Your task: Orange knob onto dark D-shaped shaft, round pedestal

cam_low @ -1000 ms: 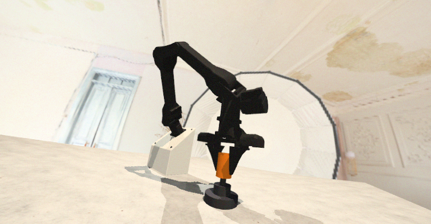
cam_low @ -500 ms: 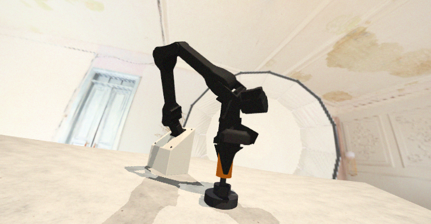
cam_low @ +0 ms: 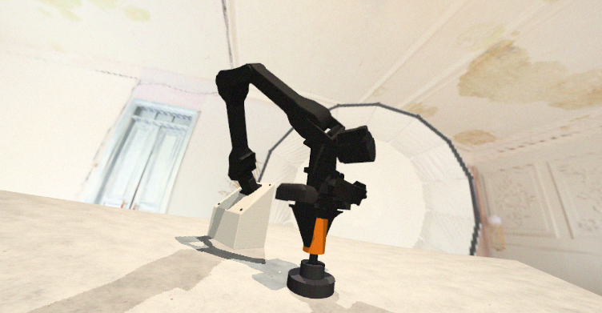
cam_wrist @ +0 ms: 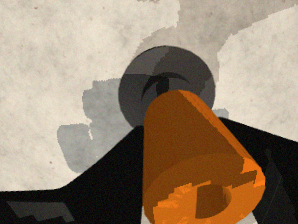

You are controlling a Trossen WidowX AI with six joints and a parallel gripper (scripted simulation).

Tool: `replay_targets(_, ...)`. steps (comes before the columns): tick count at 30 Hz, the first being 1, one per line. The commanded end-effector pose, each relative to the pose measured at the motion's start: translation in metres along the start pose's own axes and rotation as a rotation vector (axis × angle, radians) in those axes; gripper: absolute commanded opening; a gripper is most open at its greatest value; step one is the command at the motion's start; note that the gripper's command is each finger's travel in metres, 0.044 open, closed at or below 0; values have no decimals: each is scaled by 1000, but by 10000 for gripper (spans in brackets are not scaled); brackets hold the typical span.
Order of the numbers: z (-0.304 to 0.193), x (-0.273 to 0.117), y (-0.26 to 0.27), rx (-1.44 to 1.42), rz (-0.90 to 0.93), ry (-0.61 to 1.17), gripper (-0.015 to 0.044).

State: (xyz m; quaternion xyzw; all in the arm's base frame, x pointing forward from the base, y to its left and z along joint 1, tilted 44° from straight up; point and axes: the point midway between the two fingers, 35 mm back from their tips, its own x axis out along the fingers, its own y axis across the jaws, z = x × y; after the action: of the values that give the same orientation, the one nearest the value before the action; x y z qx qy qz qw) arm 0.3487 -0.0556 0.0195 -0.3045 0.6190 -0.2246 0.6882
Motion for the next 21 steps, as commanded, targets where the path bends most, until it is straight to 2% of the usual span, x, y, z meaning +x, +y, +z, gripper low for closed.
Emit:
replay_targets(1,1,1,1,99,-2,0,0)
replay_targets(21,1,3,0,99,-2,0,0)
